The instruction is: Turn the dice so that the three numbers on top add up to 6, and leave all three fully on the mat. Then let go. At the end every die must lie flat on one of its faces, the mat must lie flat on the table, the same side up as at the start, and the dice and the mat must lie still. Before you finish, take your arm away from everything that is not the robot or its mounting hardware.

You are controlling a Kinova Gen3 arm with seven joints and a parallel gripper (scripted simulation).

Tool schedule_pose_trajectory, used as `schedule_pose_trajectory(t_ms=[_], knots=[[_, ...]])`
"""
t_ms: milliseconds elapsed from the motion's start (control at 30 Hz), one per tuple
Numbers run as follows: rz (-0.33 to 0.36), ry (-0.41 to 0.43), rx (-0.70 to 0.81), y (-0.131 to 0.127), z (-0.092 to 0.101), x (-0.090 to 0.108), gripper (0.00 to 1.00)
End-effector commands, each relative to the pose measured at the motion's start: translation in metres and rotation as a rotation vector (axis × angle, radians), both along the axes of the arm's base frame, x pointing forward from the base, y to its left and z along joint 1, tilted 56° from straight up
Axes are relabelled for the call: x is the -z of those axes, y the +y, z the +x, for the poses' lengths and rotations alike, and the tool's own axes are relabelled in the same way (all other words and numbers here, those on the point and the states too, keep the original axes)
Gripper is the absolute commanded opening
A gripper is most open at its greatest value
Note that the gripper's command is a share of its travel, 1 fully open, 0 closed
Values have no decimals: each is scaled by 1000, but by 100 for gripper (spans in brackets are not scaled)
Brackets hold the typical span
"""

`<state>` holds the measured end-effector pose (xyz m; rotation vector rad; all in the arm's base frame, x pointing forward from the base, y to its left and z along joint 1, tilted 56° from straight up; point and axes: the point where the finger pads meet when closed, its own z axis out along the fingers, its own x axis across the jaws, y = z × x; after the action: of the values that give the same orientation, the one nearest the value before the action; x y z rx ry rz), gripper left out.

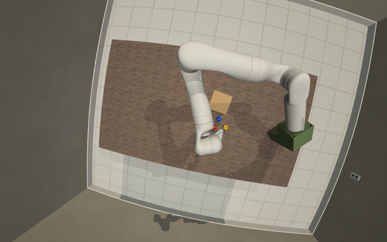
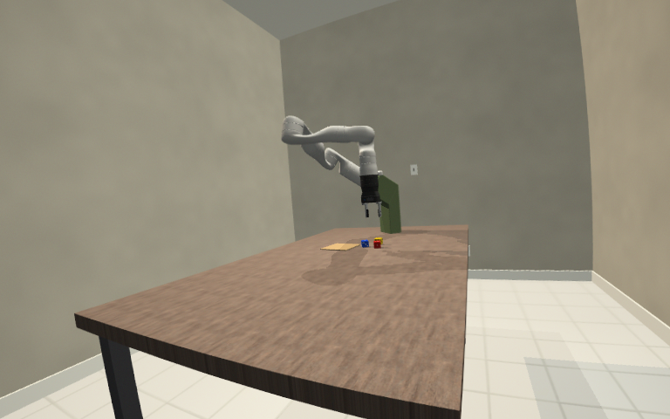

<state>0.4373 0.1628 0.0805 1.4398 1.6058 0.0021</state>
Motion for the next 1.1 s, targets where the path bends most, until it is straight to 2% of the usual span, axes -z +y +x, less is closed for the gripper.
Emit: schedule_pose_trajectory(t_ms=[0, 533, 567, 833, 867, 1067], knots=[[-10, 9, -12, -2, -2, -1, 100], [-53, 48, -49, -11, -9, -1, 100], [-84, 75, -77, -18, -14, -1, 100], [-84, 75, -77, -18, -14, -1, 100], [-120, 107, -108, -26, -19, -2, 100], [-120, 107, -108, -26, -19, -2, 100]])
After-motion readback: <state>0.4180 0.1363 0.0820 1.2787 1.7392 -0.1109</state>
